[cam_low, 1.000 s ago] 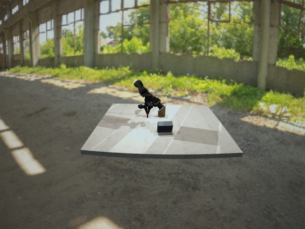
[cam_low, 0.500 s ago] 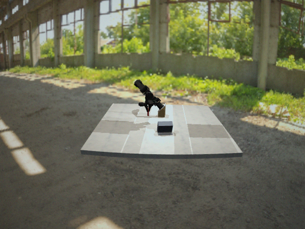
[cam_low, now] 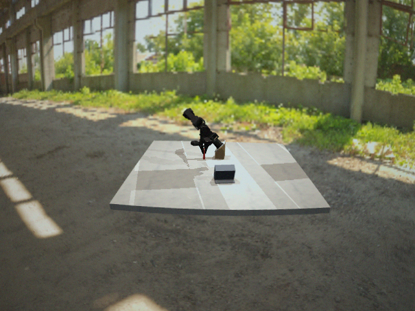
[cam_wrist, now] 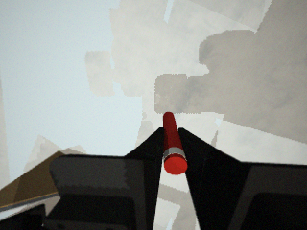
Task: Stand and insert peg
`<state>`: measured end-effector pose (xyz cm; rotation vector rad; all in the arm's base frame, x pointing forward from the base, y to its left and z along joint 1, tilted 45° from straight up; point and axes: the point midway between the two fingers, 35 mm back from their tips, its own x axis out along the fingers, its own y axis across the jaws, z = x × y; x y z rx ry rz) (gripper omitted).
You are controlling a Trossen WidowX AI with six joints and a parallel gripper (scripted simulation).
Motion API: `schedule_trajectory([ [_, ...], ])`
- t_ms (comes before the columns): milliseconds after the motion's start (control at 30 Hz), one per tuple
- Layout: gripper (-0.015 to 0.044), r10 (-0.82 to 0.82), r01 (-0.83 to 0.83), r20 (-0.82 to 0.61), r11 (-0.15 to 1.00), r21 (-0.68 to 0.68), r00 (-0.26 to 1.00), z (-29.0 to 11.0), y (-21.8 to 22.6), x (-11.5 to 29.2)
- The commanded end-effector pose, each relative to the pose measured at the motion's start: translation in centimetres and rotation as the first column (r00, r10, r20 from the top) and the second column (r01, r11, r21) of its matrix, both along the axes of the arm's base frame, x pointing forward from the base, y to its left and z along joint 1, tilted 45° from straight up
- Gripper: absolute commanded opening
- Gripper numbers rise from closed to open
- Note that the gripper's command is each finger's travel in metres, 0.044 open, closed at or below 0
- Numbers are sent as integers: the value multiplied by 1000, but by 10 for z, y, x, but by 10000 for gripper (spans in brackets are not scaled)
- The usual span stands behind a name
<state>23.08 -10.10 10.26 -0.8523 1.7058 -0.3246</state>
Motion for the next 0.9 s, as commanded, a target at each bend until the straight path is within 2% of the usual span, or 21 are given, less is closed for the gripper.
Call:
schedule_trajectory([
  [0,0,15,-15,1,1000,6,1000,-6,1,1],
  [867,0,107,-109,74,994,20,992,-37,9,20],
])
